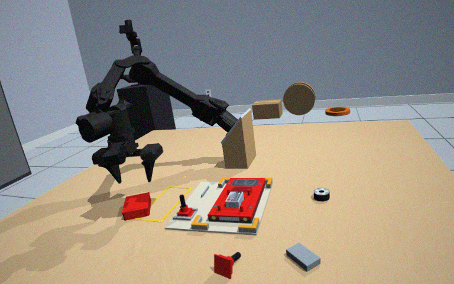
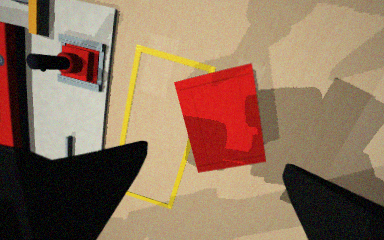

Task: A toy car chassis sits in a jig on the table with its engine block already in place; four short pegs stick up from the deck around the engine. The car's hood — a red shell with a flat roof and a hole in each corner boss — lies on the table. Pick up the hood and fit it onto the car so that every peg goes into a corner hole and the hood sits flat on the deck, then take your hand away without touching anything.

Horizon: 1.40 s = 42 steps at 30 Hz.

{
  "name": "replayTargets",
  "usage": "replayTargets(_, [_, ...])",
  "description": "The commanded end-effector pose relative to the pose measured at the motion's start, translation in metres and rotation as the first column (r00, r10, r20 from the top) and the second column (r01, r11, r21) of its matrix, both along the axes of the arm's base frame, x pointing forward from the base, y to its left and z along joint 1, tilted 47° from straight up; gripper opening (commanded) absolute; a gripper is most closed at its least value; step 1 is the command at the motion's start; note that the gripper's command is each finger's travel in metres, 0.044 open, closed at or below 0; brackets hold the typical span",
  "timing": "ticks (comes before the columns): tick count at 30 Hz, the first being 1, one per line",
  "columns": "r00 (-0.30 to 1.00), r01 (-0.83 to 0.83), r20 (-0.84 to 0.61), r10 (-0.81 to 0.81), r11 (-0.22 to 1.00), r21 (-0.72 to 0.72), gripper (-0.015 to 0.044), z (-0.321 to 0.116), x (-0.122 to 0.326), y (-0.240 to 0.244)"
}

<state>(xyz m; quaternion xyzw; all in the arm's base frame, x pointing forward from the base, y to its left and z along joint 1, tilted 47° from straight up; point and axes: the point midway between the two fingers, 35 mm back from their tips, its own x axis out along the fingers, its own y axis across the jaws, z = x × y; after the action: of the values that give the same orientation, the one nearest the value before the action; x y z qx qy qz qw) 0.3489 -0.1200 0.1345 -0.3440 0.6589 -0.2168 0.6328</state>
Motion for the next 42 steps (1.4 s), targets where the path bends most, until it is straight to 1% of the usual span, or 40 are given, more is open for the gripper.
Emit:
replayTargets(1, [0.934, -0.262, -0.250, 0.257, 0.965, 0.016, 0.0440, 0.005, 0.009, -0.007])
replayTargets(16, [0.934, -0.262, -0.250, 0.257, 0.965, 0.016, 0.0440, 0.004, 0.009, -0.007])
replayTargets(42, [0.934, -0.262, -0.249, 0.257, 0.965, 0.017, 0.0440, -0.011, 0.011, -0.023])
